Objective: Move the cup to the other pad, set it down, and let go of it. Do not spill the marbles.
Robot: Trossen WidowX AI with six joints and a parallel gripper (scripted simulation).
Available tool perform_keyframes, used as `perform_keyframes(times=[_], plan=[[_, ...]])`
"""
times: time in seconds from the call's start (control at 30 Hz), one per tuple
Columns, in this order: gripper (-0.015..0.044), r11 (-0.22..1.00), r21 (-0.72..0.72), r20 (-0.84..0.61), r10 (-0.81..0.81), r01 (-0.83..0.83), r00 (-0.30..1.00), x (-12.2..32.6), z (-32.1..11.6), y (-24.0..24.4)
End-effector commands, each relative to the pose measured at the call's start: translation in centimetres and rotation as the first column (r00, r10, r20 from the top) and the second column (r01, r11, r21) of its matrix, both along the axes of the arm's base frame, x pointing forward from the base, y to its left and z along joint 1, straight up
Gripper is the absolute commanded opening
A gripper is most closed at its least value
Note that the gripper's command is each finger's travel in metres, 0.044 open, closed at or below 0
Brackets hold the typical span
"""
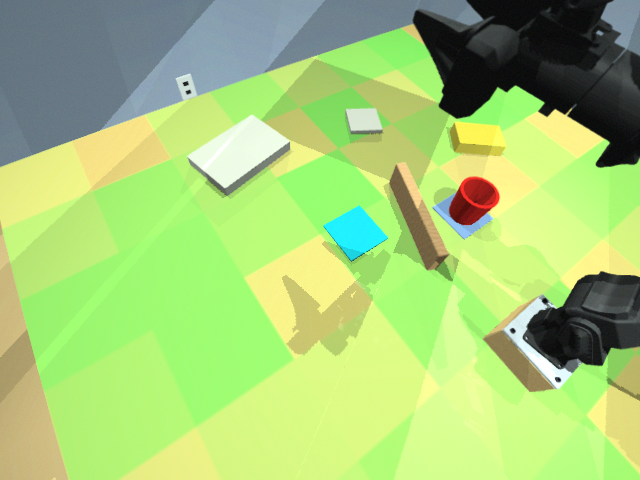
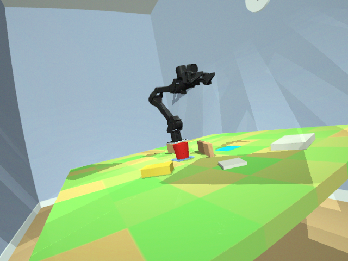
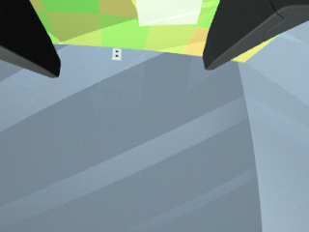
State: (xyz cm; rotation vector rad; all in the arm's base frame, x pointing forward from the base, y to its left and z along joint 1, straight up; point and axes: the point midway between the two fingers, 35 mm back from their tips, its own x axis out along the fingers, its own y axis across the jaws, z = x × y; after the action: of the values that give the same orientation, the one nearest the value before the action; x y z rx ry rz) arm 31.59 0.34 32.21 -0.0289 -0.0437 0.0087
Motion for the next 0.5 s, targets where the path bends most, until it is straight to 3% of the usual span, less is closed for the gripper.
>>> perform_keyframes(times=[0.0, 0.1, 0.23, 0.3, 0.47], plan=[[0.0374, 1.000, -0.015, -0.017, -0.007, 0.007, 1.000, 0.2, -0.3, -0.2], [0.0295, 0.973, -0.226, -0.253, -0.101, 0.043, 0.962, 1.6, -5.3, -3.1], [0.0190, 0.894, -0.441, -0.560, -0.203, -0.082, 0.803, 1.1, -12.2, -7.3], [0.0148, 0.858, -0.479, -0.678, -0.227, -0.186, 0.699, 0.1, -15.0, -9.0], [0.0148, 0.798, -0.383, -0.898, -0.202, -0.465, 0.392, -4.5, -20.8, -11.6]])
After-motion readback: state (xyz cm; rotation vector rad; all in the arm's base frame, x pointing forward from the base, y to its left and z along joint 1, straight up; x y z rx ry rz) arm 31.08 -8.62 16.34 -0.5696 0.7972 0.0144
